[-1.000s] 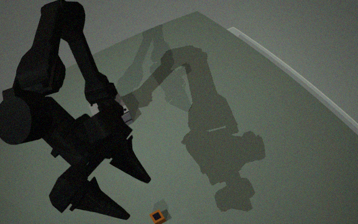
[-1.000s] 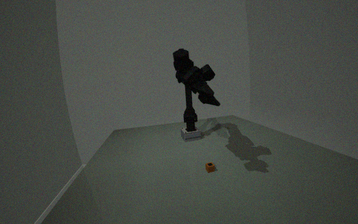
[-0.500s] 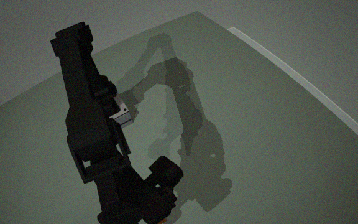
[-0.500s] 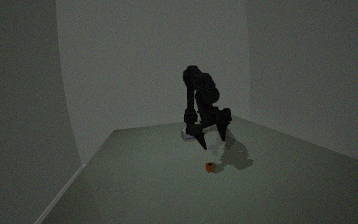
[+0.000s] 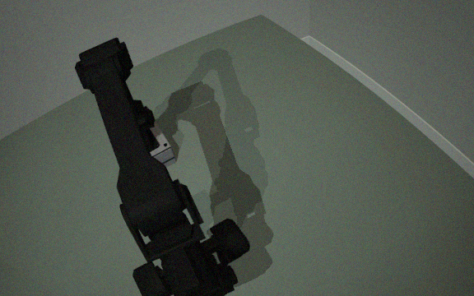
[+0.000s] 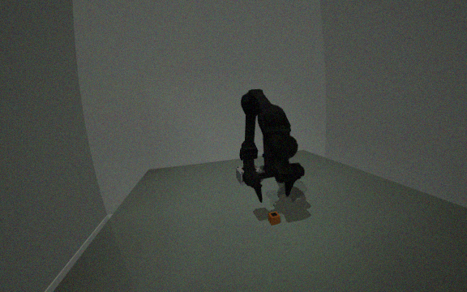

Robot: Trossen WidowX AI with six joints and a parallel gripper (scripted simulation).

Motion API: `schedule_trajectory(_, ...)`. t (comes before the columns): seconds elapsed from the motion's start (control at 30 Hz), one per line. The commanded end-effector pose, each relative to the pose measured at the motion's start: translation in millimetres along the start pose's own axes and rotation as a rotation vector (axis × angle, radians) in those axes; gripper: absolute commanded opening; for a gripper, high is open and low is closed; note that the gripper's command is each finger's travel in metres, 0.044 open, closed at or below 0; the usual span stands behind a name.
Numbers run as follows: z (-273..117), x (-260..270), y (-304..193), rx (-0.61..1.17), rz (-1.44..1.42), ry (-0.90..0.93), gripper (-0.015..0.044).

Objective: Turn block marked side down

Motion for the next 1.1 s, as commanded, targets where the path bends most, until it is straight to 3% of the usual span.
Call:
schedule_trajectory(0.0,28,0,-4,0.026,0.01,-0.006,0.044)
schedule_trajectory(1.07,76,0,-4,0.026,0.01,-0.006,0.044)
Point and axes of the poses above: the point midway between the two fingers, 35 mm back from their tips, its own z axis out along the fingers, its own x axis across the jaws, y = z × x, the point moved 4 cm from there along -z, back along the fingers, and after that the axes turned 2 degrees about z, right-handed, at the moved point
